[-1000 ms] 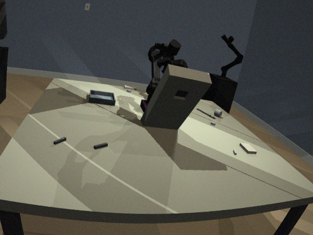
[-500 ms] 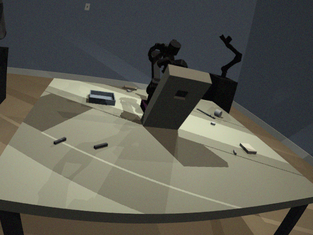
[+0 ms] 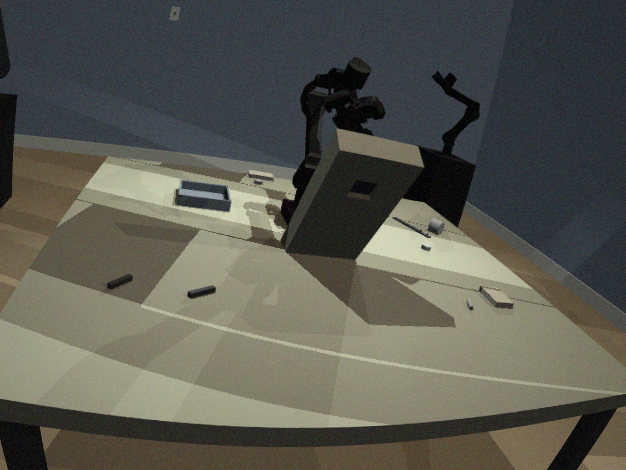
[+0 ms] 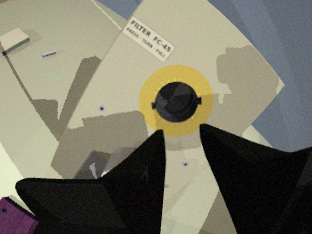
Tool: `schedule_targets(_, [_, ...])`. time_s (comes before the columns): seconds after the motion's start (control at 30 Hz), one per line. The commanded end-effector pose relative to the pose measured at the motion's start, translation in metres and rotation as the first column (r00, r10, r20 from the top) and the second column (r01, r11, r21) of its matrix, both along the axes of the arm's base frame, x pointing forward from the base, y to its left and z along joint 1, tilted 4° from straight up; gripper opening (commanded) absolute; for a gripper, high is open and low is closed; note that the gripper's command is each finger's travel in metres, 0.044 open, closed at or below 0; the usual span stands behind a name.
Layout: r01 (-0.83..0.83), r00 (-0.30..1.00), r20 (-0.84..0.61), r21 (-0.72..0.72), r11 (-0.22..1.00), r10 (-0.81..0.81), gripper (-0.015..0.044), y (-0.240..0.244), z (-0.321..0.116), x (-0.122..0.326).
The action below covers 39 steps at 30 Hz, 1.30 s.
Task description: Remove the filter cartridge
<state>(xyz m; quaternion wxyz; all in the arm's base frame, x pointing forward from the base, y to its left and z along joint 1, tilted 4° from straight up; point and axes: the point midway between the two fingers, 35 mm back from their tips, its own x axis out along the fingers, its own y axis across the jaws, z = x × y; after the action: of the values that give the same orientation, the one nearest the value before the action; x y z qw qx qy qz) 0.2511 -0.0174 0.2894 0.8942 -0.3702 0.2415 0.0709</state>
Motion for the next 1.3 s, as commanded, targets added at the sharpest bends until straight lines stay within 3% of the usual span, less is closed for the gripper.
schedule_targets(0.0, [0.003, 1.000, -0.009, -0.002, 1.000, -0.003, 0.0170, -0.001, 0.010, 0.003])
schedule_targets(0.3, [0.000, 1.000, 0.002, 0.000, 1.000, 0.000, 0.0406, 0.000, 0.077, -0.008])
schedule_targets(0.43, [0.127, 0.987, -0.117, 0.184, 0.975, -0.107, 0.0305, 0.000, 0.041, -0.010])
schedule_targets(0.57, [0.406, 0.896, -0.350, 0.396, 0.824, -0.273, 0.0305, 0.001, -0.018, -0.021])
schedule_targets(0.67, [0.572, 0.802, -0.483, 0.447, 0.688, -0.352, 0.0305, 0.002, -0.049, -0.032])
schedule_targets(1.27, [0.583, 0.794, -0.491, 0.449, 0.678, -0.357, 0.0305, 0.001, -0.064, -0.022])
